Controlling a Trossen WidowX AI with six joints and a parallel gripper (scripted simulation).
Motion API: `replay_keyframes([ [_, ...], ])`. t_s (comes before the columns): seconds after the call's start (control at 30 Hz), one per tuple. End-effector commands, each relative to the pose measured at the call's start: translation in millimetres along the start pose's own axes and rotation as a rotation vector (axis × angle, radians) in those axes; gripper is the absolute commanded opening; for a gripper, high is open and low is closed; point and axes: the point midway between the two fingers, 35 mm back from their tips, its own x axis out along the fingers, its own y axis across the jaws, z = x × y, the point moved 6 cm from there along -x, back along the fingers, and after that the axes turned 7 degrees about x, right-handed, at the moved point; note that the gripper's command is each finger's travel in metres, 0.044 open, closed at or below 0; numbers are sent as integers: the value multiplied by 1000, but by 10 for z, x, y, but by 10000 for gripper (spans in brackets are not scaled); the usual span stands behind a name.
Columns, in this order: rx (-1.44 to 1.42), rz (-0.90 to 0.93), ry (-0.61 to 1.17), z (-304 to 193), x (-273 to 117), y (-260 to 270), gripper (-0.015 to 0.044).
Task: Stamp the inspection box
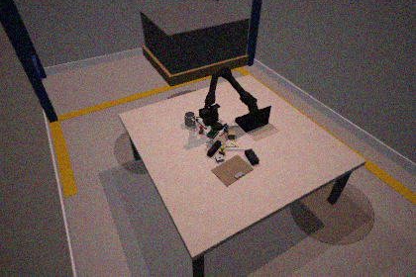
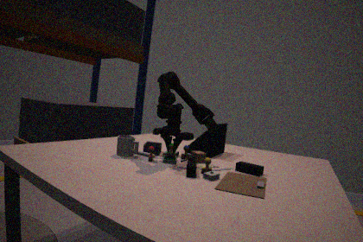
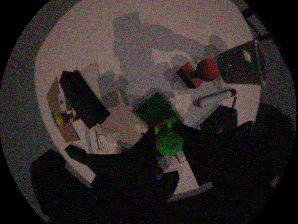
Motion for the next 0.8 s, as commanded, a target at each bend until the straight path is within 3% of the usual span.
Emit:
replay_keyframes([
  [0.0,8,-3,-8,19,-40,-12,0],
  [0.77,8,0,-8,29,-270,-5,0],
])
